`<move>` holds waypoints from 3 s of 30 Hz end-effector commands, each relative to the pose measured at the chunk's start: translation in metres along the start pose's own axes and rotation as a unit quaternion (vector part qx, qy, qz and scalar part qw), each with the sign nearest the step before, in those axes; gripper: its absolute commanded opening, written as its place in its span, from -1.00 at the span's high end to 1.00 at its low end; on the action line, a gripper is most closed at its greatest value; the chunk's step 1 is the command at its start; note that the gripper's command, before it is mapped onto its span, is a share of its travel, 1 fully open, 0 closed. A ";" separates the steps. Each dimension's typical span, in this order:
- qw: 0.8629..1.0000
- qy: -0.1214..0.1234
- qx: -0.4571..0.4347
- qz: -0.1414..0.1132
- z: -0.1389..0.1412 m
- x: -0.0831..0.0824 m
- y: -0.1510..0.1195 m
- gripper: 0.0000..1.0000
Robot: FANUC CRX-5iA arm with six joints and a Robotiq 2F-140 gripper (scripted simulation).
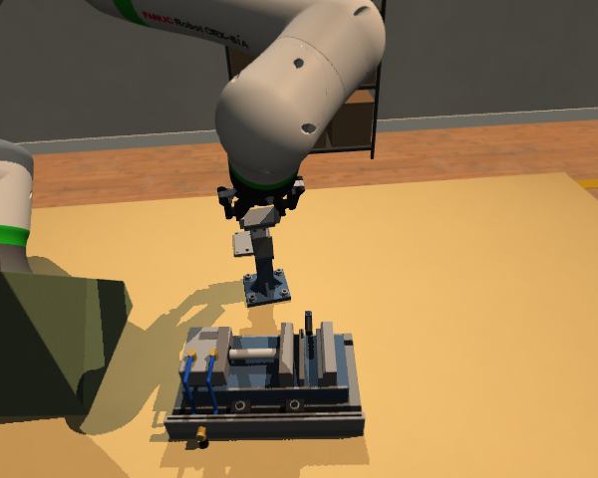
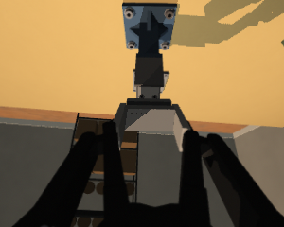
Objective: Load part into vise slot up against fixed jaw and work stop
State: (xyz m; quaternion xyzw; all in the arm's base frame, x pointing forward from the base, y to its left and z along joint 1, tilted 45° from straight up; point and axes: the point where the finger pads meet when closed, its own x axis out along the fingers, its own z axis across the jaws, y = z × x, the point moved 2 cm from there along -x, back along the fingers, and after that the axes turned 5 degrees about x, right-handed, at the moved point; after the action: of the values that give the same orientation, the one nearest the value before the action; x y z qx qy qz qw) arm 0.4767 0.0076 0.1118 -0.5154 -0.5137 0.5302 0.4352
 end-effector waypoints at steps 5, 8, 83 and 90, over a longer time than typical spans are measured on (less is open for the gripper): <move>1.000 0.003 0.000 0.030 0.000 0.000 -0.003 1.00; 0.999 0.003 0.000 0.035 0.000 0.000 -0.003 1.00; 0.941 0.030 0.000 0.338 0.003 0.010 -0.029 1.00; 0.939 0.030 0.000 0.342 0.003 0.011 -0.029 1.00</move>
State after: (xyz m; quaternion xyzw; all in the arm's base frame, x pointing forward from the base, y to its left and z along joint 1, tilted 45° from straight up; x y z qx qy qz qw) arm 0.4712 0.0208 0.1396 -0.6753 -0.2937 0.6313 0.2433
